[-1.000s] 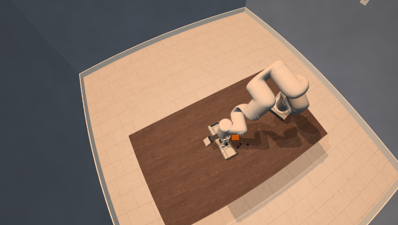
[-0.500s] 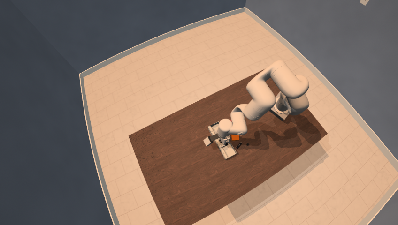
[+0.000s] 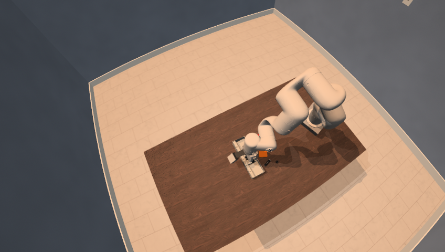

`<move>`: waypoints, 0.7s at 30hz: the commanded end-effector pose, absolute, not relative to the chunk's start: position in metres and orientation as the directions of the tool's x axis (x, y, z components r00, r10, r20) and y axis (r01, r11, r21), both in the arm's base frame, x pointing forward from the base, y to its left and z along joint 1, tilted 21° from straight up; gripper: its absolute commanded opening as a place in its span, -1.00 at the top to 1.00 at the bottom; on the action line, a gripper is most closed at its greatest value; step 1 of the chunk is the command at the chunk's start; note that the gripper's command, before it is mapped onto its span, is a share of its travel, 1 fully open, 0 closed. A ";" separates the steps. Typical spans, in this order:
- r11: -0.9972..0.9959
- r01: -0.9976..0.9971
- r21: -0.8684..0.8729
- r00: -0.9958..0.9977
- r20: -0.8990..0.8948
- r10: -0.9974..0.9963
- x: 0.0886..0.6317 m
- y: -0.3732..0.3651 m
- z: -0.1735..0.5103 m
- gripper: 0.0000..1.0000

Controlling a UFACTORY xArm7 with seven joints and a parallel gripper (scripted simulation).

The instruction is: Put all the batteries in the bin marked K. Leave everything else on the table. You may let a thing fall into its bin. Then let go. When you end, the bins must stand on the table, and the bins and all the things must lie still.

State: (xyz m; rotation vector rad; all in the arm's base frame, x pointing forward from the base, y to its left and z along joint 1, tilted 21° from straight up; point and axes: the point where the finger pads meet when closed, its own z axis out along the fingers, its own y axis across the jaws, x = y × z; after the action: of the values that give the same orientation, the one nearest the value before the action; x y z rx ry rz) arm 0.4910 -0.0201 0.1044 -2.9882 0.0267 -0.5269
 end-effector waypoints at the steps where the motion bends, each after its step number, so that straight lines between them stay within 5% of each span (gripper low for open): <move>1: -0.994 0.001 -0.108 0.938 0.344 -0.036 0.491 -0.021 0.111 0.85; 21: -0.994 0.001 -0.108 0.938 0.344 -0.036 0.482 -0.024 0.136 0.85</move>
State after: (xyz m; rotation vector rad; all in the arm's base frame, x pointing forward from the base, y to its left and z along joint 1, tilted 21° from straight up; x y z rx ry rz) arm 0.4828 -0.0227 0.1276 -2.9881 0.0268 -0.5281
